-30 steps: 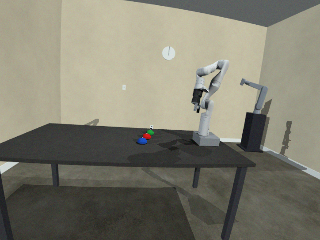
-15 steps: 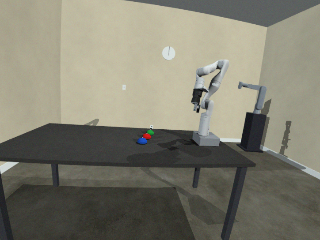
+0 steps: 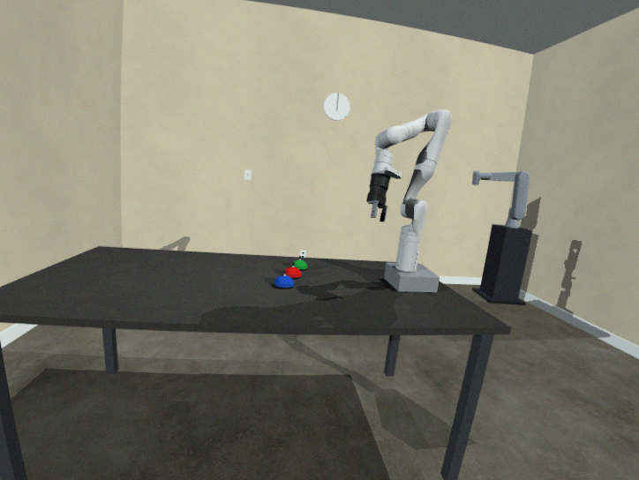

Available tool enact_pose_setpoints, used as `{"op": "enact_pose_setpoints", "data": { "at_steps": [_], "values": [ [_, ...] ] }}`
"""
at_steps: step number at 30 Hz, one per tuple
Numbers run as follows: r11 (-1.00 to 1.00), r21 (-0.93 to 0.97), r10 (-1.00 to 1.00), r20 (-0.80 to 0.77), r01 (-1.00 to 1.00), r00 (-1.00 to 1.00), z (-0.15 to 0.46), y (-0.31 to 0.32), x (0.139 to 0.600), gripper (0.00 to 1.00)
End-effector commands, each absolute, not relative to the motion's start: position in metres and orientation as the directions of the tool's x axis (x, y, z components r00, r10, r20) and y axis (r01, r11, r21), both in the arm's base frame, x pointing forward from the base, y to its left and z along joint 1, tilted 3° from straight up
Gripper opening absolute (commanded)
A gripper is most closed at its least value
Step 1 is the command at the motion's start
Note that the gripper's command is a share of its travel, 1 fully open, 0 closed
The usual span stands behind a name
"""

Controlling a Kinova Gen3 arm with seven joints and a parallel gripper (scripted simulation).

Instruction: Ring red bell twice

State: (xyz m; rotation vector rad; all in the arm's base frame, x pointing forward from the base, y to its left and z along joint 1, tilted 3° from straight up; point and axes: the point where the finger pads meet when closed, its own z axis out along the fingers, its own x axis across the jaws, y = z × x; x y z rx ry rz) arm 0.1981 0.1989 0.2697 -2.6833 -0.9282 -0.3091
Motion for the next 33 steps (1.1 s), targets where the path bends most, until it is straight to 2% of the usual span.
{"op": "enact_pose_setpoints", "data": {
  "at_steps": [1, 7, 8, 10, 12, 22, 27, 33],
  "values": [
    [-0.799, -0.220, 0.516, 0.228, 0.560, 0.826, 0.259, 0.203, 0.230, 1.00],
    [-0.895, -0.252, 0.341, 0.142, 0.367, 0.929, 0.237, 0.194, 0.314, 1.00],
    [-0.895, -0.252, 0.341, 0.142, 0.367, 0.929, 0.237, 0.194, 0.314, 1.00],
    [-0.922, -0.249, 0.277, 0.114, 0.297, 0.954, 0.224, 0.184, 0.344, 1.00],
    [-0.922, -0.249, 0.277, 0.114, 0.297, 0.954, 0.224, 0.184, 0.344, 1.00],
    [-0.987, -0.162, -0.005, 0.018, -0.002, 1.000, 0.144, 0.105, 0.467, 1.00],
    [-0.990, -0.106, -0.089, -0.002, -0.088, 0.996, 0.105, 0.062, 0.504, 1.00],
    [-0.989, -0.073, -0.127, -0.010, -0.128, 0.992, 0.085, 0.039, 0.519, 1.00]
  ]
}}
